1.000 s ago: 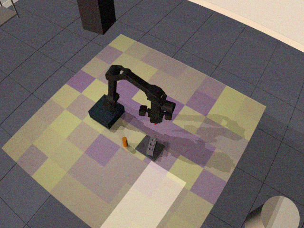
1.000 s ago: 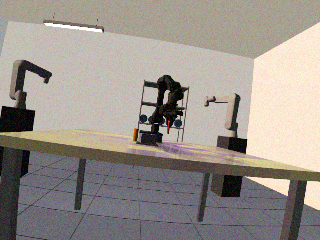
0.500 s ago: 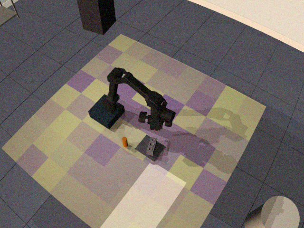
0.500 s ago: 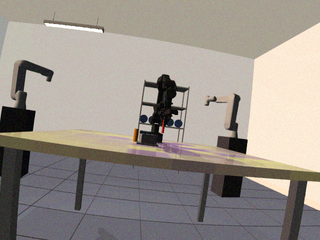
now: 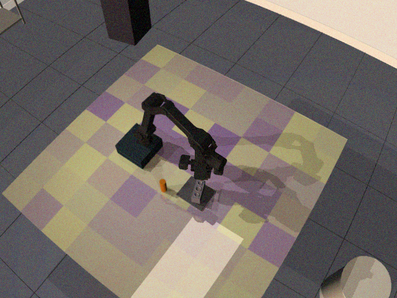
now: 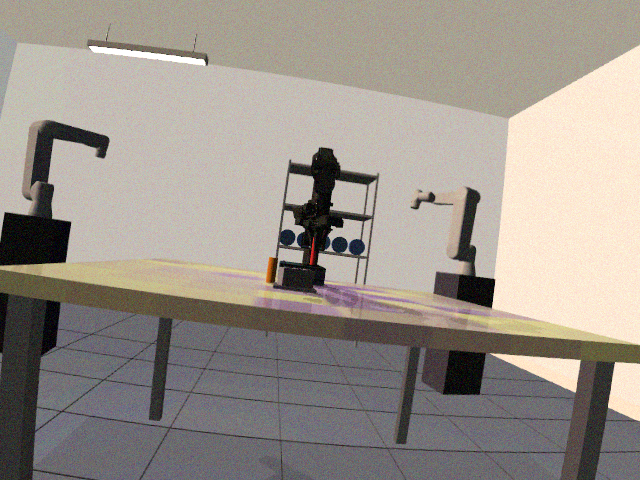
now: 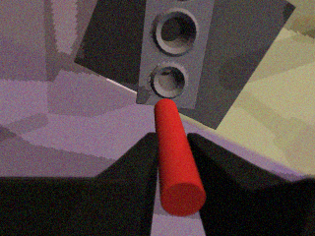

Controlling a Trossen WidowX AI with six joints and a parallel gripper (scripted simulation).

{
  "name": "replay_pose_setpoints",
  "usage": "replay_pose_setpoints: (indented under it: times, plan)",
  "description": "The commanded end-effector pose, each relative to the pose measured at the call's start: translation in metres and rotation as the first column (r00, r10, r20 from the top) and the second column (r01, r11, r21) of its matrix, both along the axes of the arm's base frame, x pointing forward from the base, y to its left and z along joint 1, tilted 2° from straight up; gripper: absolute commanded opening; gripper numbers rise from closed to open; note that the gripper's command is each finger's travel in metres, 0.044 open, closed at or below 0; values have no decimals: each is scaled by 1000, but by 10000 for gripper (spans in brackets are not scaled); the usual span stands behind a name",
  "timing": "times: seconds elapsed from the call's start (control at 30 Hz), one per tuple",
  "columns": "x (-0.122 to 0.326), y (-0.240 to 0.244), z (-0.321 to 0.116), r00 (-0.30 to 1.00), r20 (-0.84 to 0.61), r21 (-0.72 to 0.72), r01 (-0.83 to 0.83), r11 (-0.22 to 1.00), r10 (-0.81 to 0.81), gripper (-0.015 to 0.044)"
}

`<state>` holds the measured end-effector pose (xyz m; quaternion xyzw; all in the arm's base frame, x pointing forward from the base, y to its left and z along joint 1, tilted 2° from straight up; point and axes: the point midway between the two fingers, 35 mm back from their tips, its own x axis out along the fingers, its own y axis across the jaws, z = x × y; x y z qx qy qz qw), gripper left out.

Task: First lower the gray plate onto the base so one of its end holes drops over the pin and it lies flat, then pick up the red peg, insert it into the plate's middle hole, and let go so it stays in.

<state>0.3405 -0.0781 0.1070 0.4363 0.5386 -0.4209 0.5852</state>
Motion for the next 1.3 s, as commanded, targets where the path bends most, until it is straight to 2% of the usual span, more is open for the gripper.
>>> replay_pose_setpoints:
  times: [0.0, 0.4, 1.27]
  plan:
    - [2, -10, -1, 1000, -2, 3, -4, 1000, 4, 0]
    - [6, -45, -1, 1000, -1, -1, -6, 1000, 6, 0]
    - [6, -46, -1, 1000, 0, -4, -1, 1000, 1, 0]
